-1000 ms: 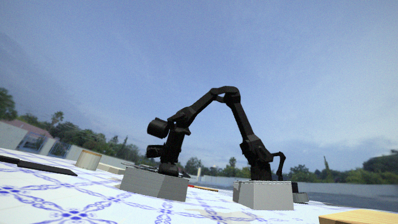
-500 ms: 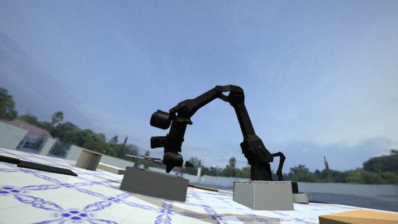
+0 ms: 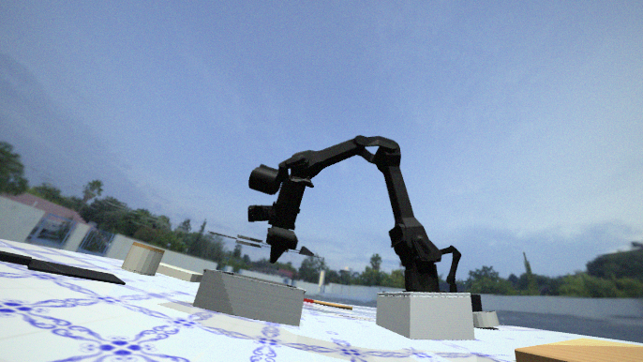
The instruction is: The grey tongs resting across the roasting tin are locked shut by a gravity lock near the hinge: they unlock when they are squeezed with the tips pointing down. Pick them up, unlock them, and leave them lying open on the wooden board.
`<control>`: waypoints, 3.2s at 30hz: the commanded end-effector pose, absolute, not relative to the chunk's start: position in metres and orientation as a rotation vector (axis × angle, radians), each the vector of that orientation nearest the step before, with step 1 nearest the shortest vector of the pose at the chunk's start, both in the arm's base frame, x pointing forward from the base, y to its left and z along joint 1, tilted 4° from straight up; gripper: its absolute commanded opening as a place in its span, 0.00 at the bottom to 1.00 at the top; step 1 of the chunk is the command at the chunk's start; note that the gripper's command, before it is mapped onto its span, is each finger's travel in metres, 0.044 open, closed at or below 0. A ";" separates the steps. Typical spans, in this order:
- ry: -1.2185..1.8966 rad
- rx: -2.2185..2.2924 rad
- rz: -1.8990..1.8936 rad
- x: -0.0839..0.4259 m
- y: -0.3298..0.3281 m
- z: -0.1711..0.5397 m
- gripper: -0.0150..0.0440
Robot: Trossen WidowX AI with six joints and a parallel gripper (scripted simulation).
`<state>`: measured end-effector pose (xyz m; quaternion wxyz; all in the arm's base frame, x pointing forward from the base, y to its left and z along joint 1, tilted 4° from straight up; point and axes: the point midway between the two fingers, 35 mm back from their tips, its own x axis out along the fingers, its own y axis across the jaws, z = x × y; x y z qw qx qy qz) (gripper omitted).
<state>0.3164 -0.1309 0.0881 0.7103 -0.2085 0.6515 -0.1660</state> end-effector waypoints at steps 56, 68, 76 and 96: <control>1.472 0.243 -0.275 0.351 0.025 0.093 0.00; 1.449 0.404 -0.411 0.343 0.097 0.095 0.00; 1.432 0.499 -0.490 0.331 0.143 0.097 0.00; 1.363 0.763 -0.730 0.276 0.244 0.100 0.00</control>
